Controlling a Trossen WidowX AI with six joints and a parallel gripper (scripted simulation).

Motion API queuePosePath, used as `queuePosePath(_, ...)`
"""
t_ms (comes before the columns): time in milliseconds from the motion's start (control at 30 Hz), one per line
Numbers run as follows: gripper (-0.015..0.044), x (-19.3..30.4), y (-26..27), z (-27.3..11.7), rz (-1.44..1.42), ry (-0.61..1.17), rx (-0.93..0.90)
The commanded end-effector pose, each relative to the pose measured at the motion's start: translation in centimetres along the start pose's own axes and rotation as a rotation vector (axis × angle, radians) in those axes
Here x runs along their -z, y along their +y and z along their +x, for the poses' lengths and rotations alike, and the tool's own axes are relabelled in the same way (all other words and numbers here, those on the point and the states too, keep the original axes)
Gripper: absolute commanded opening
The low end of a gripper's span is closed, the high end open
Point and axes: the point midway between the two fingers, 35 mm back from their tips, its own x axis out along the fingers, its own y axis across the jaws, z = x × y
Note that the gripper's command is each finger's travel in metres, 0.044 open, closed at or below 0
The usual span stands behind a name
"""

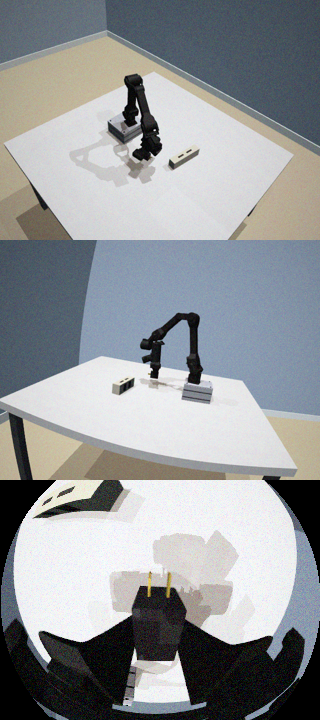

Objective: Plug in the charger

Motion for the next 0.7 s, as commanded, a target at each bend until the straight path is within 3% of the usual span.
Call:
queuePosePath(0, 0.0, -0.7, 0.6, 0.1, 0.014, -0.005, -0.003)
queuePosePath(667, 0.0, -3.2, 4.3, 0.6, 0.072, -0.012, -0.011)
